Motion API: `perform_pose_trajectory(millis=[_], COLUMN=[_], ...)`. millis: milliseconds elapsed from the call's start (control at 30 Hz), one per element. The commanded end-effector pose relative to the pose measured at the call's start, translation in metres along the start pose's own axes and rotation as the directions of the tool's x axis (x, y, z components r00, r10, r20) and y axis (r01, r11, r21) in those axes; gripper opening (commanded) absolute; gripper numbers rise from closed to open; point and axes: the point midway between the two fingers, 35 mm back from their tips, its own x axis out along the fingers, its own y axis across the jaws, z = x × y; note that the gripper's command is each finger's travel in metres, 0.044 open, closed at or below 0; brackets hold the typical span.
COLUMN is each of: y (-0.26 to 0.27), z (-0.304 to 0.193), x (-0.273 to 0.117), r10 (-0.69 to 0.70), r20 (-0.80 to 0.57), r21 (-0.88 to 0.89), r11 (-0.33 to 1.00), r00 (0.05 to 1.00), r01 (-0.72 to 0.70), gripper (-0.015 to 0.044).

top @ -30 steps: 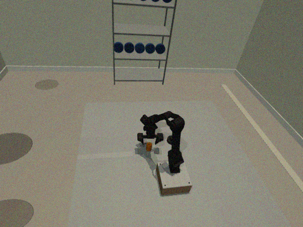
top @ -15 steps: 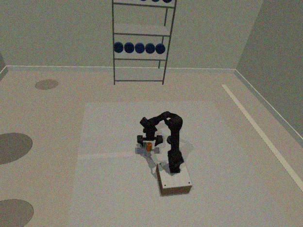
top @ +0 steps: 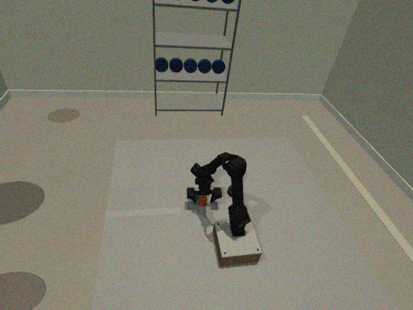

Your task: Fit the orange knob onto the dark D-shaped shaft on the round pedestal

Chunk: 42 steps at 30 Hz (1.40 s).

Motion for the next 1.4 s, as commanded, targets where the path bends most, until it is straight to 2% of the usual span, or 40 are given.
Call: perform_pose_trajectory(millis=[0, 200, 433, 633, 1133, 1367], y=[0.001, 0.001, 0.001, 0.004, 0.001, -0.001], z=[-0.001, -0.001, -0.001, 0.004, 0.001, 0.002], x=[0.002, 0.002, 0.002, -0.022, -0.134, -0.138], r10=[0.004, 0.004, 0.004, 0.004, 0.004, 0.005], r20=[-0.004, -0.004, -0.004, -0.004, -0.003, -0.004], r21=[0.003, 0.003, 0.003, 0.003, 0.003, 0.006], r11=[1.000, 1.000, 1.000, 1.000, 1.000, 1.000], r00=[1.000, 1.000, 1.000, 1.000, 1.000, 1.000], r01=[-0.004, -0.004, -0.004, -0.004, -0.004, -0.005], gripper=[0.0361, 0.0204, 0.0157, 0.0000, 0.0000, 0.0000])
